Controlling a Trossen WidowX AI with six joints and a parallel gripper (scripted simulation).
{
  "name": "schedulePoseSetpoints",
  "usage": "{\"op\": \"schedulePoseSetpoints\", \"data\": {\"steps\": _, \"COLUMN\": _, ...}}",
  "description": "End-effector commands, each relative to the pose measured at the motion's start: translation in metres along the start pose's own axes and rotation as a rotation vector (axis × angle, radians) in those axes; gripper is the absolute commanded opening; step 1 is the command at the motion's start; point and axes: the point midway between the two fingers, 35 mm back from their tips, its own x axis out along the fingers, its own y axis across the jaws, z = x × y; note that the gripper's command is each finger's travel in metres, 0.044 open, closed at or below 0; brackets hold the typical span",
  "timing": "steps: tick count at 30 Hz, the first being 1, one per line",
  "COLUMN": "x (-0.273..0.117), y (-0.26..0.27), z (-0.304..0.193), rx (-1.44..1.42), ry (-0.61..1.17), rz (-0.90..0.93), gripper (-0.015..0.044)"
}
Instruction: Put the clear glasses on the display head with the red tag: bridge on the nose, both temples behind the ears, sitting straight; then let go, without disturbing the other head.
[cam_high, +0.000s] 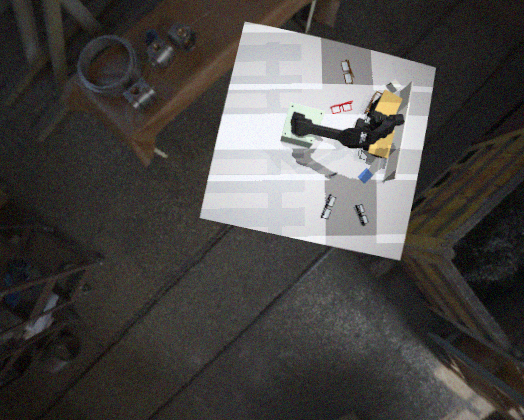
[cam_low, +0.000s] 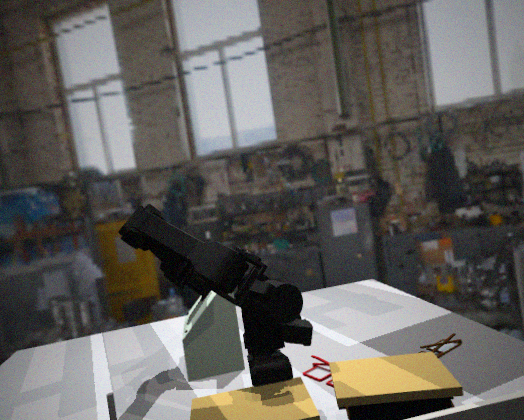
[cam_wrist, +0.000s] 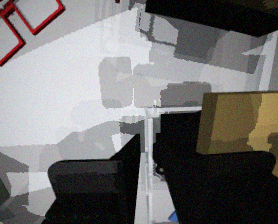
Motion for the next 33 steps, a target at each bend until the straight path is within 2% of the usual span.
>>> {"op": "schedulePoseSetpoints", "data": {"steps": 1, "x": 0.0, "y": 0.0, "z": 0.0, "rx": 0.0, "ry": 0.0, "rz": 0.0, "gripper": 0.0107}}
{"op": "schedulePoseSetpoints", "data": {"steps": 7, "x": -0.003, "y": 0.0, "z": 0.0, "rx": -0.001, "ry": 0.0, "rz": 0.0, "gripper": 0.0107}}
{"op": "schedulePoseSetpoints", "data": {"steps": 12, "x": -0.033, "y": 0.001, "z": 0.0, "rx": -0.008, "ry": -0.002, "rz": 0.004, "gripper": 0.0107}}
{"op": "schedulePoseSetpoints", "data": {"steps": 19, "x": -0.033, "y": 0.002, "z": 0.0, "rx": -0.008, "ry": -0.002, "rz": 0.004, "gripper": 0.0107}}
{"op": "schedulePoseSetpoints", "data": {"steps": 33, "x": -0.048, "y": 0.052, "z": 0.001, "rx": -0.01, "ry": -0.003, "rz": 0.006, "gripper": 0.0107}}
